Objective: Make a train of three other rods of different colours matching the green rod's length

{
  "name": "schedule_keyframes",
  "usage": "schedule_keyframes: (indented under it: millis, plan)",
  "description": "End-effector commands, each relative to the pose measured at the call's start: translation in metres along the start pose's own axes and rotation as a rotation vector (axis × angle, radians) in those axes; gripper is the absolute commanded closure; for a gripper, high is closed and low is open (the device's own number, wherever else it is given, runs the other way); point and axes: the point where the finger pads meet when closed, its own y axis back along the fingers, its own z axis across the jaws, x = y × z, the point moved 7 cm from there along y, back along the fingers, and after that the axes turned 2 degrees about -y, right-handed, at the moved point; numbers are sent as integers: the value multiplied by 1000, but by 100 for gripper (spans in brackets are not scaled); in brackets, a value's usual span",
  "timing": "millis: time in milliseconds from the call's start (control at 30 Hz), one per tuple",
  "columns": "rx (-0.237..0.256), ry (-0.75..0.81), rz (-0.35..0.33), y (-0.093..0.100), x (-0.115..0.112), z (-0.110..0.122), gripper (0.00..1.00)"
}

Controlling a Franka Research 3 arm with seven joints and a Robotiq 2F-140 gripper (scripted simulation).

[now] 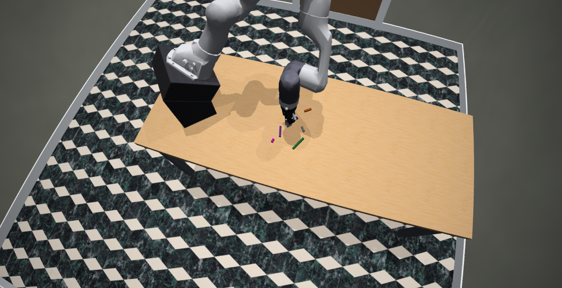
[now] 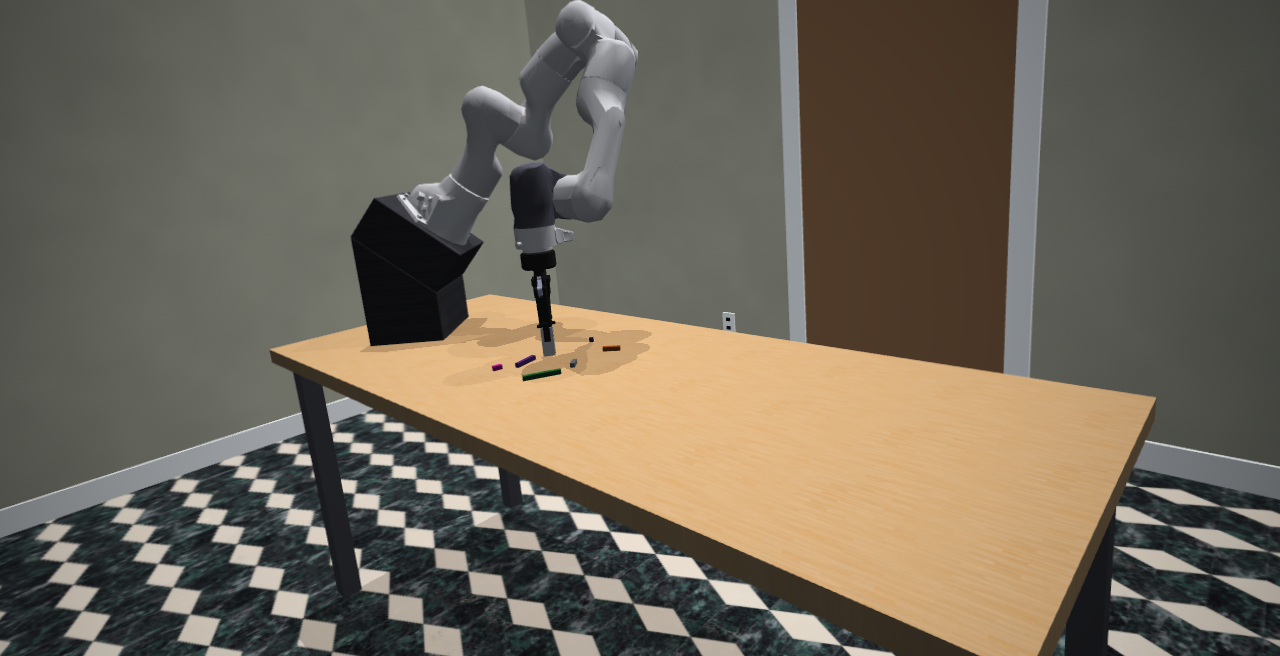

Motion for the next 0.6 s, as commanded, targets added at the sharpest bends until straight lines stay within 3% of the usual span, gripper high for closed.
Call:
schedule_keyframes:
  millis: [0, 567]
  plan:
    - [-3, 4, 0, 1, -1, 2, 97]
    - [-3, 4, 0, -7, -1, 2, 97]
